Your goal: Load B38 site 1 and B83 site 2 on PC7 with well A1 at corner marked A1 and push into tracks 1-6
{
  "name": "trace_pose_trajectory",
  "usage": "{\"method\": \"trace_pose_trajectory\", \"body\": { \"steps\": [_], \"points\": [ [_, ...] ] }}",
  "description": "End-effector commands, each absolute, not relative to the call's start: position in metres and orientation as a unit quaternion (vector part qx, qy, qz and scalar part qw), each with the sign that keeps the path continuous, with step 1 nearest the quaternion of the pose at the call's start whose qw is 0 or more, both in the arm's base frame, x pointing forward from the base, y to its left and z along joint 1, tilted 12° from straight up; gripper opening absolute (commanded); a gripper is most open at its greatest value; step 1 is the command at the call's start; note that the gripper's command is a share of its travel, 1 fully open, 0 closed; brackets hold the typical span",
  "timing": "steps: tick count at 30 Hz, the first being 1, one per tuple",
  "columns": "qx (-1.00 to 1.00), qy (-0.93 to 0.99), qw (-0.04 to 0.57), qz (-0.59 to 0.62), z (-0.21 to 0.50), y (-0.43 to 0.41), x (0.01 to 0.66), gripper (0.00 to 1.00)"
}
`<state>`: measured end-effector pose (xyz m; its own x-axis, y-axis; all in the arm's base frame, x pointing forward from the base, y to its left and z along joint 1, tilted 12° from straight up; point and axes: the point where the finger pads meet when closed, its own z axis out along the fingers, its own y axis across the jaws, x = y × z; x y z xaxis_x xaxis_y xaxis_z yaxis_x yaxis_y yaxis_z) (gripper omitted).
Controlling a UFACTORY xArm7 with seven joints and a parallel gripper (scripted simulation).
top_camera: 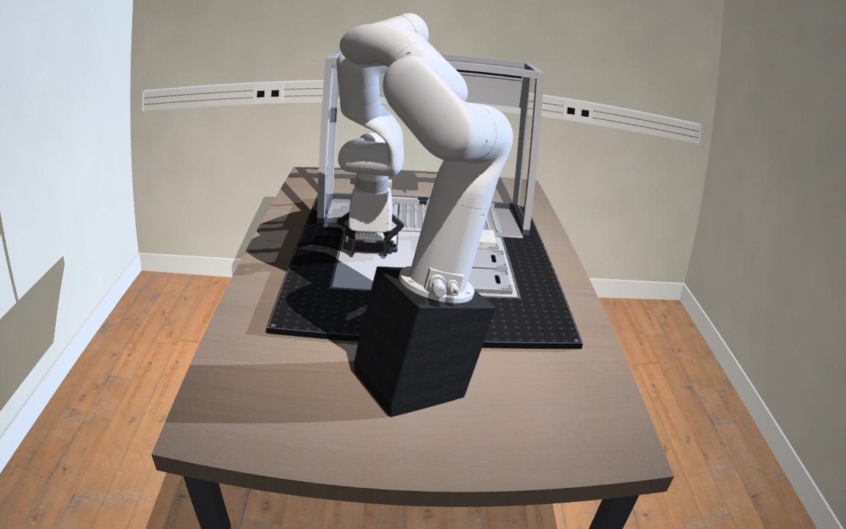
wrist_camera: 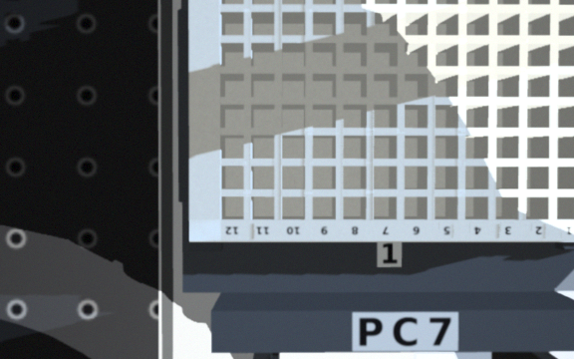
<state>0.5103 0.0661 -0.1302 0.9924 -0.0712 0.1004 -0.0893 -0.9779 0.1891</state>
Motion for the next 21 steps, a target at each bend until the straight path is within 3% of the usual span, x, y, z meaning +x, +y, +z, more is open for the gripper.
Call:
{"method": "trace_pose_trajectory", "body": {
  "steps": [1,21],
  "points": [
    [0.993,-0.040,0.096,0.048,-0.128,0.067,0.516,0.82],
    [0.993,-0.040,0.096,0.048,-0.127,0.065,0.530,0.82]
  ]
}}
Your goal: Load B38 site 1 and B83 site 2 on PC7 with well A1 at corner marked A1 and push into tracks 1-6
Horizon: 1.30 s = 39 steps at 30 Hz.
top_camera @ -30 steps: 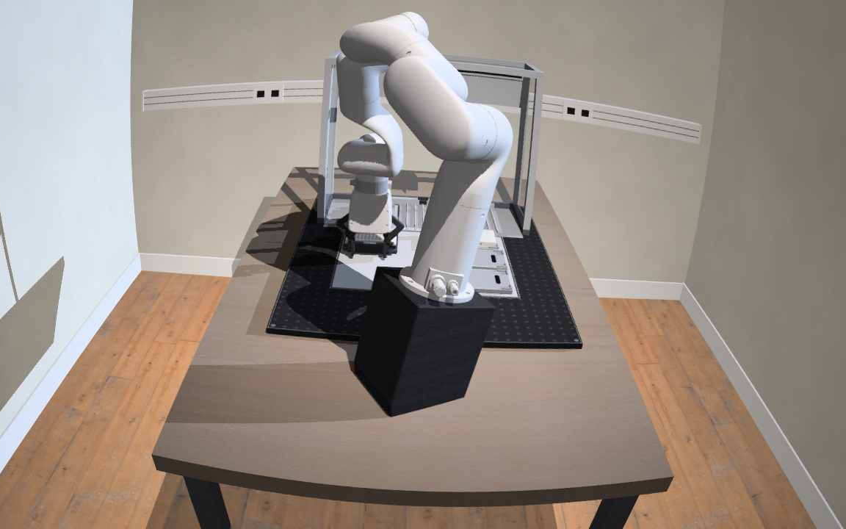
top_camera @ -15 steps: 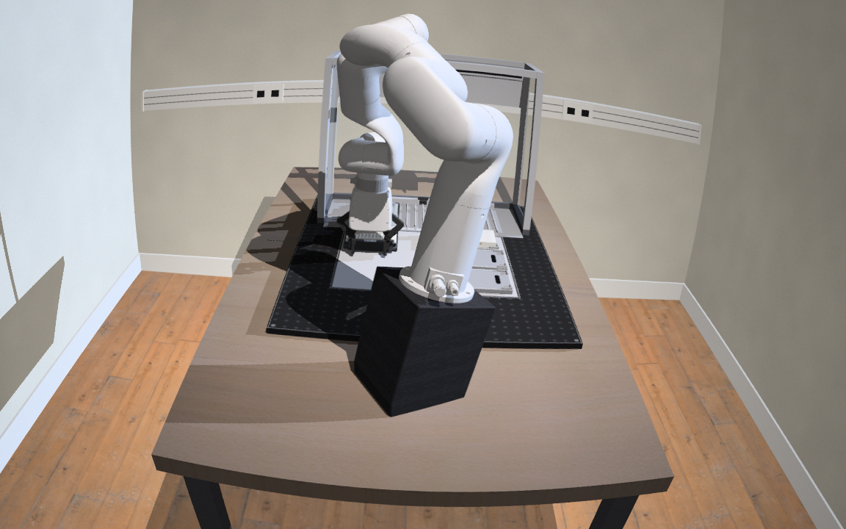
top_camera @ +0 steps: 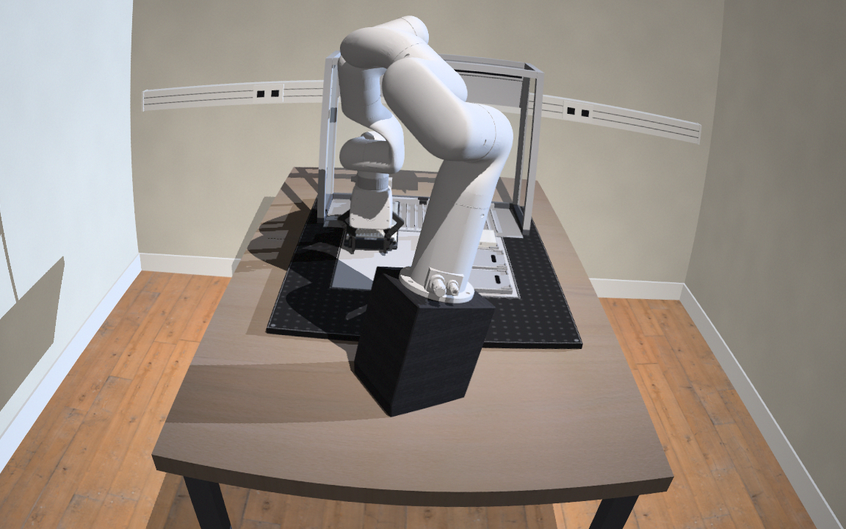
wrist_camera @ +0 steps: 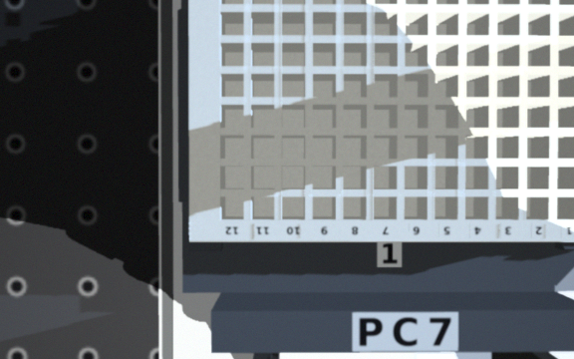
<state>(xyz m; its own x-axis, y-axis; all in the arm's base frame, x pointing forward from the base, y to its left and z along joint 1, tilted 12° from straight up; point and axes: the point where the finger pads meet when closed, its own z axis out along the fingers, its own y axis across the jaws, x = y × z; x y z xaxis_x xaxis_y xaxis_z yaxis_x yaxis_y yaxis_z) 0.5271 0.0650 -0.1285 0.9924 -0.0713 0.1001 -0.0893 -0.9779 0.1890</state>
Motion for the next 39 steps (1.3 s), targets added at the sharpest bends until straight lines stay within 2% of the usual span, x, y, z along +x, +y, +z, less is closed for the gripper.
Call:
{"method": "trace_pose_trajectory", "body": {
  "steps": [1,39],
  "points": [
    [0.993,-0.040,0.097,0.048,-0.127,0.065,0.531,0.82],
    [0.993,-0.040,0.097,0.048,-0.126,0.065,0.542,0.82]
  ]
}}
